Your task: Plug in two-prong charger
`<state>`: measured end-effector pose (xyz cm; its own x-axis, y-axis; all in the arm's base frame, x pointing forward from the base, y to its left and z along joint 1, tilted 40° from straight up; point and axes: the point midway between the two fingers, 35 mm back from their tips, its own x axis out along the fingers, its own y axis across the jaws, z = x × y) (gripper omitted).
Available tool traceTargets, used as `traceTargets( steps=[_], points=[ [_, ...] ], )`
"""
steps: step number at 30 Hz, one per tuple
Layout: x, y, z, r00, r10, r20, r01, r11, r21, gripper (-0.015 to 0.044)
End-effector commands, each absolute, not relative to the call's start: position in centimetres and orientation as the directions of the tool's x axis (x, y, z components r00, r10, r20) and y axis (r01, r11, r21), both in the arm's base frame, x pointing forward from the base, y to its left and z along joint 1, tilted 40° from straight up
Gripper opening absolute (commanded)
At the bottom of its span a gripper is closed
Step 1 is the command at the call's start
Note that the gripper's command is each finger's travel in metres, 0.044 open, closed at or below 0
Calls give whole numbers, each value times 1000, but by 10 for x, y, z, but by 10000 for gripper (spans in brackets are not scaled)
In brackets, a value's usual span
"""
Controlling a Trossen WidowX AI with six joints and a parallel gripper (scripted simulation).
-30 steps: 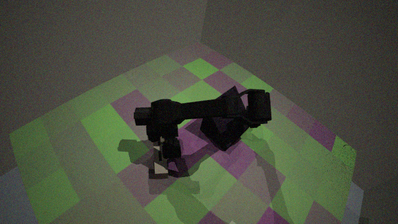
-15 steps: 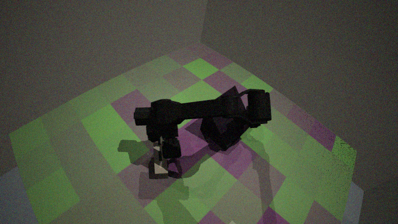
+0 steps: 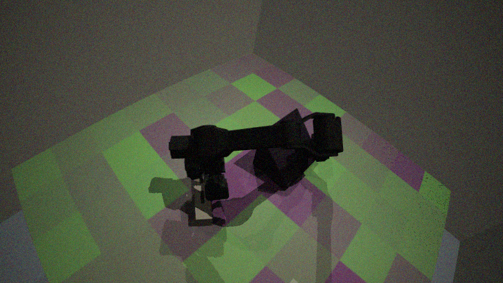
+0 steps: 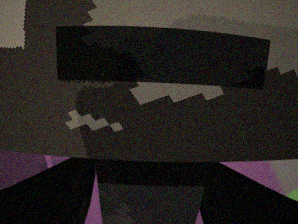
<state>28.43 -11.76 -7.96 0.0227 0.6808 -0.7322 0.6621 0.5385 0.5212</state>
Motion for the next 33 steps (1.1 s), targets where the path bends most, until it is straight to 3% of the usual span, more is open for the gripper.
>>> traceTargets(
  steps=[1, 7, 33],
  points=[
    [285, -118, -80, 24, 680, -733, 661, 539, 522, 289],
    [284, -118, -80, 24, 680, -733, 661, 539, 522, 440],
    [279, -114, -77, 33, 672, -740, 657, 543, 523, 440]
  ],
)
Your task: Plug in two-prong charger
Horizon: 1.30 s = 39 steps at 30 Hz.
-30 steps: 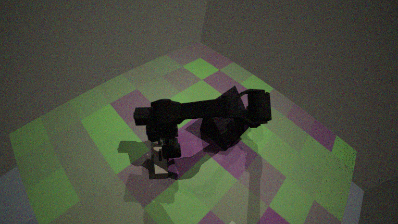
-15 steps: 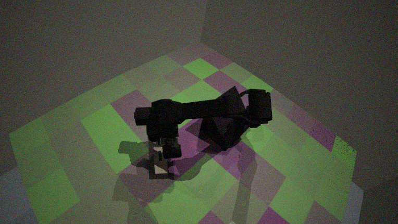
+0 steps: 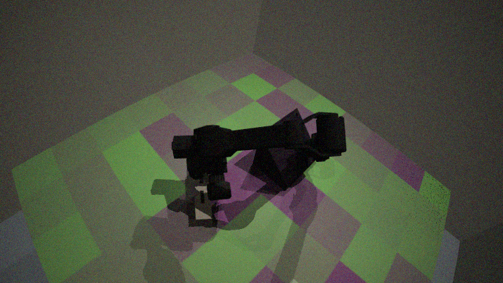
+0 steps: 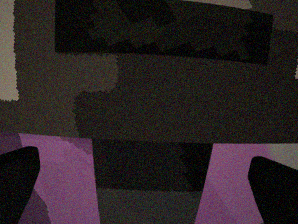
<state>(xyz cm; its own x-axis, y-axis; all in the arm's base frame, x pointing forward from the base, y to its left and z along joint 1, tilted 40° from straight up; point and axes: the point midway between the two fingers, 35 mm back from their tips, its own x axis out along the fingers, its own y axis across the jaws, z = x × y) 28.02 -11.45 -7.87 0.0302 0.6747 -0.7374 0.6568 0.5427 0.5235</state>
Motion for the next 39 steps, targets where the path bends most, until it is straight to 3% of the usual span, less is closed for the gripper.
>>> traceTargets(
  steps=[1, 39],
  points=[
    [279, -114, -77, 33, 672, -740, 657, 543, 523, 440],
    [262, -101, -69, 39, 667, -744, 655, 545, 523, 440]
  ],
)
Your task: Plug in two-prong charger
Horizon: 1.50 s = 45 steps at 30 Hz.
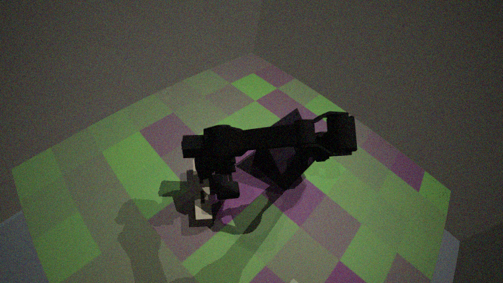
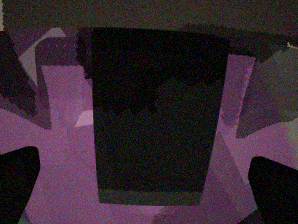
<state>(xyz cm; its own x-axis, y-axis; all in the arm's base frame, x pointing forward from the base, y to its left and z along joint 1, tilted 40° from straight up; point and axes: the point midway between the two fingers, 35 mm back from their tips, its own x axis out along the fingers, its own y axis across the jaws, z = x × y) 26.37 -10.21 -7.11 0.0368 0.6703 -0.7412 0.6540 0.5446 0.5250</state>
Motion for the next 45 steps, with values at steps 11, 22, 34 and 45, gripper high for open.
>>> traceTargets(
  steps=[11, 22, 34, 45],
  points=[
    [253, -94, -65, 38, 668, -744, 655, 545, 523, 440],
    [244, -88, -61, 38, 668, -743, 655, 545, 523, 440],
    [234, -80, -58, 38, 668, -743, 656, 545, 523, 440],
    [241, -126, -22, 363, 372, -854, 657, 548, 518, 440]
  ],
)
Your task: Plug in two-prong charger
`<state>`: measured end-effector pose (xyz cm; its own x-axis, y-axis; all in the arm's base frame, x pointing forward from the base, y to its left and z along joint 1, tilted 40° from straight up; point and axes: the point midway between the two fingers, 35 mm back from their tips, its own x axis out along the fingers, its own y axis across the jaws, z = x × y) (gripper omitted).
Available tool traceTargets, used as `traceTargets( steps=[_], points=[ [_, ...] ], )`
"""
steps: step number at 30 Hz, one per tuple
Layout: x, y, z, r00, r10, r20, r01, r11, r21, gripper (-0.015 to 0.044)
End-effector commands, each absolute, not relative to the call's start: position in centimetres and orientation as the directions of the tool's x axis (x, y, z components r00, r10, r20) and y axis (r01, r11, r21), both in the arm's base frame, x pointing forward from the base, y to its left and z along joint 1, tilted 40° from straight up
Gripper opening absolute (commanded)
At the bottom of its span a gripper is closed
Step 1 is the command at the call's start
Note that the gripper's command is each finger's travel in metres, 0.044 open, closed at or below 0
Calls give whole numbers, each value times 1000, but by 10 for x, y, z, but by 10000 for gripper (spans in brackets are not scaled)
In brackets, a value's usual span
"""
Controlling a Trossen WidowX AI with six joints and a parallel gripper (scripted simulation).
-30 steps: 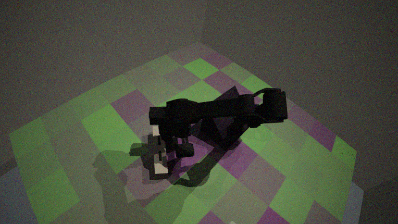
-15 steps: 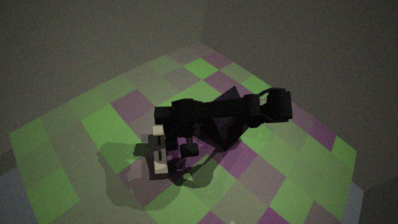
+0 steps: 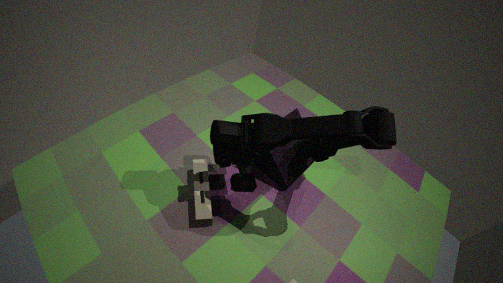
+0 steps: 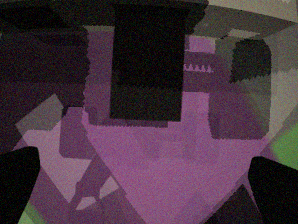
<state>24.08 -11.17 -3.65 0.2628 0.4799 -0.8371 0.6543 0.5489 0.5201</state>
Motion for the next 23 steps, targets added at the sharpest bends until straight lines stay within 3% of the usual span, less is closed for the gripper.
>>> traceTargets(
  steps=[1, 4, 23],
  points=[
    [241, -132, -16, 405, 325, -855, 657, 546, 519, 440],
    [241, -141, -6, 464, 253, -849, 658, 543, 522, 440],
    [241, -141, -6, 464, 253, -849, 658, 543, 522, 440]
  ],
)
